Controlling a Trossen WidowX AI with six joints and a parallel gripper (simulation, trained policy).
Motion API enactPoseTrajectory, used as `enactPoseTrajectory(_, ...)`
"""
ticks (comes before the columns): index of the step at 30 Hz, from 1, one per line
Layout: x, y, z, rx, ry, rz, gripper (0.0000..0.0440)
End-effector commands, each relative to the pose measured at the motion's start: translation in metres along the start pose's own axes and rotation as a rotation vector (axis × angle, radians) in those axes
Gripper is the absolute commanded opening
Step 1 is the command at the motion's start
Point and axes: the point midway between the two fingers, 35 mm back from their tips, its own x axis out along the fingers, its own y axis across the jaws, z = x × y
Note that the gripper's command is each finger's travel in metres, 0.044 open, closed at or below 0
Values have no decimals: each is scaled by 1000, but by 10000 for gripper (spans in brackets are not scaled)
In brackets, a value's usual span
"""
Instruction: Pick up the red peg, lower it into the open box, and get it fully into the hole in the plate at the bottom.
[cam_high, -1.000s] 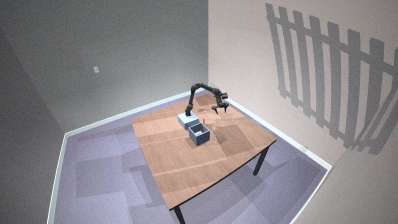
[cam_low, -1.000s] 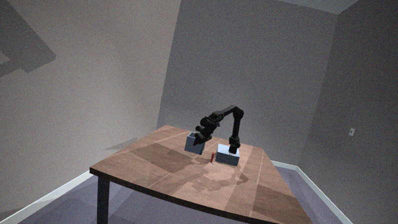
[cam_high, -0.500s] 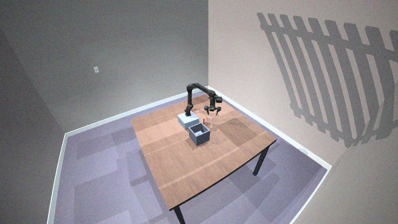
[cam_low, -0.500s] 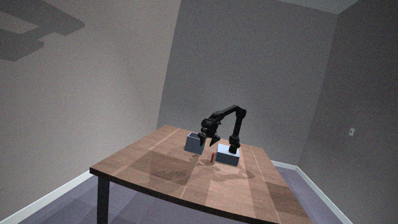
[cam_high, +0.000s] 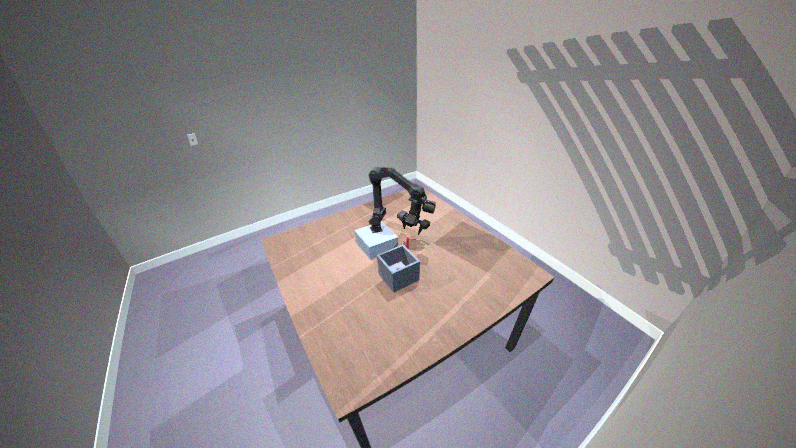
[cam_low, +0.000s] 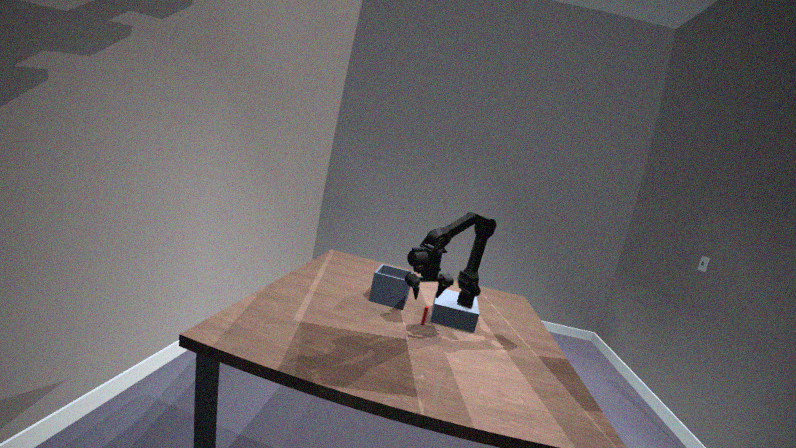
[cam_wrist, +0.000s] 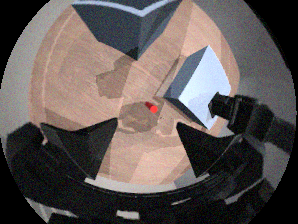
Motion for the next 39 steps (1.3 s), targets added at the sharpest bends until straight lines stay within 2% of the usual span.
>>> enactPoseTrajectory(1, 7, -10, 1, 28, 4, -30, 440)
enactPoseTrajectory(18, 58, -24, 4, 134, -10, -72, 427)
enactPoseTrajectory(26, 81, -23, 4, 183, -11, -66, 393)
enactPoseTrajectory(31, 94, -17, 1, 202, 2, -56, 280)
enactPoseTrajectory(39, 105, -4, -2, 196, 18, -30, 72)
